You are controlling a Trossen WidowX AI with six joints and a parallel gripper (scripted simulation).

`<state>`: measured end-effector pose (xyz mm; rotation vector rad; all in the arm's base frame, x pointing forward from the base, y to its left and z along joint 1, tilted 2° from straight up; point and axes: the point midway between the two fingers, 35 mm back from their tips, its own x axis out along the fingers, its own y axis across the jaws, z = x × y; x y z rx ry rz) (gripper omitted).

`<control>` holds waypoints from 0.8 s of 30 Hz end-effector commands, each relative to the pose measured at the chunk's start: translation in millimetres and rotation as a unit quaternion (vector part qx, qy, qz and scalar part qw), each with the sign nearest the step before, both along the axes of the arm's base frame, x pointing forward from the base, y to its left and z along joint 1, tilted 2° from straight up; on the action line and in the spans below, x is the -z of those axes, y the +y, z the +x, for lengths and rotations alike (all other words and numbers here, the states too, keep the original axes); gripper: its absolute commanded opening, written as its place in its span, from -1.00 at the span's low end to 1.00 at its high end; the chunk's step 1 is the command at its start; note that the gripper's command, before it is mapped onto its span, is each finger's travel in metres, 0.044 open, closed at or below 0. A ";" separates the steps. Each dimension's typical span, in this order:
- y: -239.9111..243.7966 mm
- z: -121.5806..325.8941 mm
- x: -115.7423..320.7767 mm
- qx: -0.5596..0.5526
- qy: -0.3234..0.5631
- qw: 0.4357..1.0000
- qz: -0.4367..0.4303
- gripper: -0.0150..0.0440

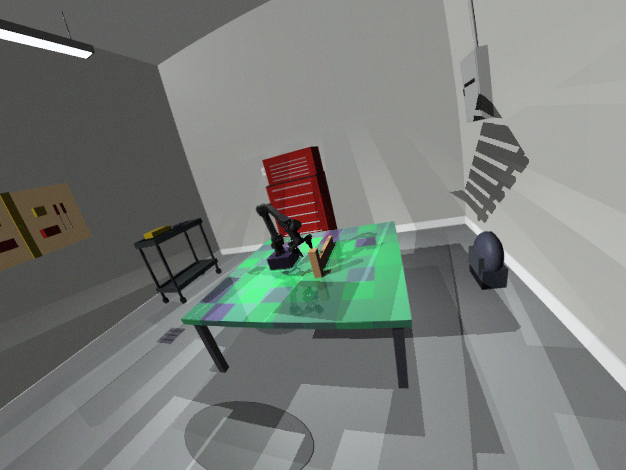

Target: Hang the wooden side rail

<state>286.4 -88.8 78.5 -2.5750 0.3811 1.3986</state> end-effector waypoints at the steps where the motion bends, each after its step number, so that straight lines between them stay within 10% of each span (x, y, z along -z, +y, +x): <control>1: 1.0 0.2 -0.5 -0.004 -0.001 1.000 0.001 1.00; 12: 12.3 6.0 4.8 0.246 -0.048 0.960 0.125 1.00; 24: 19.4 17.8 5.4 0.542 -0.160 0.779 0.272 1.00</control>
